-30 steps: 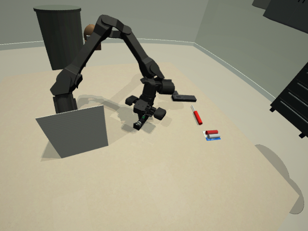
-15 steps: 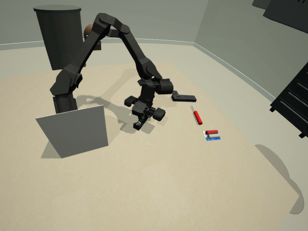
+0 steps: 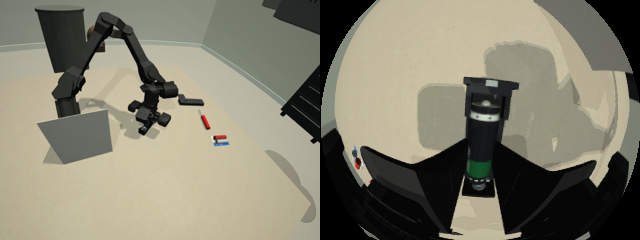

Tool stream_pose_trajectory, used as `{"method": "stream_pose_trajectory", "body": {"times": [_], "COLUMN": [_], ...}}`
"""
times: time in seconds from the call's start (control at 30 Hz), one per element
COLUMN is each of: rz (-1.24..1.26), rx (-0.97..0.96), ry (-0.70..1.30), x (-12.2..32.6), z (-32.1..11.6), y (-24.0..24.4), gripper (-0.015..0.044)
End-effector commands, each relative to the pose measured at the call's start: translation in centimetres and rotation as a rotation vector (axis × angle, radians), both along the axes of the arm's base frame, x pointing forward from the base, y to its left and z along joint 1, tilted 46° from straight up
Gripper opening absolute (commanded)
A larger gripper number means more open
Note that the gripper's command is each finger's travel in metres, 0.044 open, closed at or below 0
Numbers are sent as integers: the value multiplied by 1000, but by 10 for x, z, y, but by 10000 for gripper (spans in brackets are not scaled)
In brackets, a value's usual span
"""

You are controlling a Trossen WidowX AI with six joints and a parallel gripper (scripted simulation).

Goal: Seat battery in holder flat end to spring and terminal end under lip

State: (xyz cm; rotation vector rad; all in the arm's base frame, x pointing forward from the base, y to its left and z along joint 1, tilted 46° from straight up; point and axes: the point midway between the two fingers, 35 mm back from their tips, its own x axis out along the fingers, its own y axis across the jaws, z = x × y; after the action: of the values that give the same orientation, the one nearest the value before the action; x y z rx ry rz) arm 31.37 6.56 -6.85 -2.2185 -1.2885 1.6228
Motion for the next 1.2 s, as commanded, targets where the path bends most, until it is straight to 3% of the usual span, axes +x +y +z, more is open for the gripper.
{"method": "stream_pose_trajectory", "body": {"times": [0.0, 1.17], "rz": [-4, -17], "rx": [18, 14], "ry": [-30, -38], "x": [3, -12], "z": [4, -5], "y": [3, -2], "gripper": [65, 65]}}
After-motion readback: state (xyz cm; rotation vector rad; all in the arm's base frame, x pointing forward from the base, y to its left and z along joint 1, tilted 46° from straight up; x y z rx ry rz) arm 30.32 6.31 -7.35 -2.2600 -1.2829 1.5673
